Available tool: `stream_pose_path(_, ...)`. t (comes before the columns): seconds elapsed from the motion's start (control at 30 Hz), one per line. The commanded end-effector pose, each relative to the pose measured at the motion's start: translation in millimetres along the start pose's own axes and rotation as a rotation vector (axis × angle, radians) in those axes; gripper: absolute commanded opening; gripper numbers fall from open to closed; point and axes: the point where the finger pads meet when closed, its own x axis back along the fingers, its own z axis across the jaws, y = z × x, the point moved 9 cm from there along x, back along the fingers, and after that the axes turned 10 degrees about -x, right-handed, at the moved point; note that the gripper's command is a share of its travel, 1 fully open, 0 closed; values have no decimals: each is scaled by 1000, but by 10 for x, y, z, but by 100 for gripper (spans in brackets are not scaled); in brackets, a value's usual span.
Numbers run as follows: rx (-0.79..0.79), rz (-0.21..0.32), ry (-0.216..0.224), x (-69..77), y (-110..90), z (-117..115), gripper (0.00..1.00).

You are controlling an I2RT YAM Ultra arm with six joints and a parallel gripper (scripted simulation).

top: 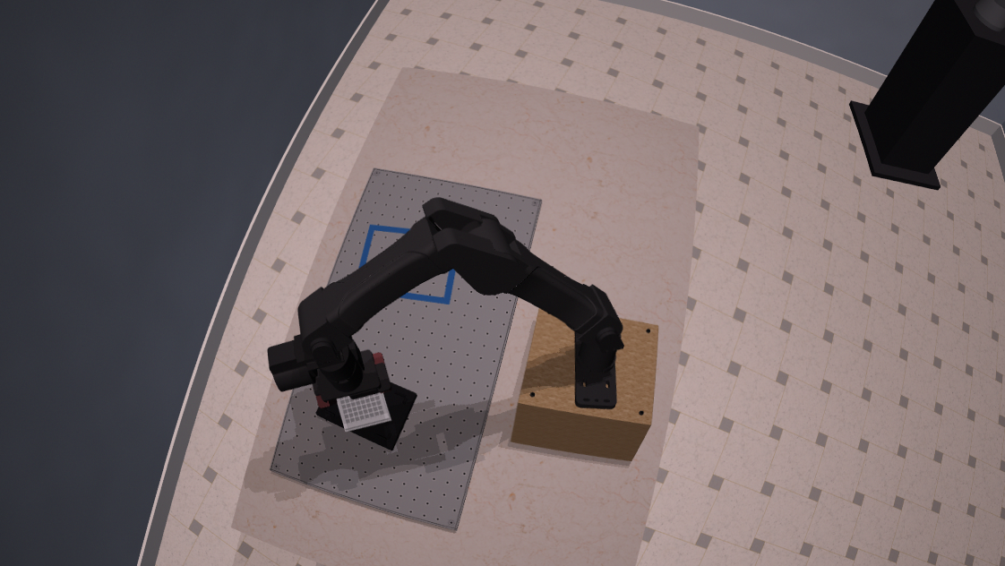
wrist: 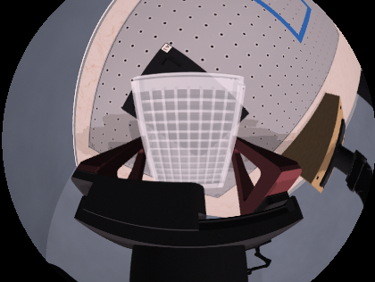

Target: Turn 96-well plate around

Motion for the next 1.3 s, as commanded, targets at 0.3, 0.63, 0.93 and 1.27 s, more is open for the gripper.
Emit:
stream_pose_path(0.3, 266, -9, 32, 139, 15, 68, 0)
stream_pose_path(0.63, 562, -15, 39, 161, 28, 83, 0)
stream_pose_path(0.93, 793, -21, 45, 183, 36, 85, 0)
stream_pose_path(1.27, 879, -27, 58, 220, 50, 89, 0)
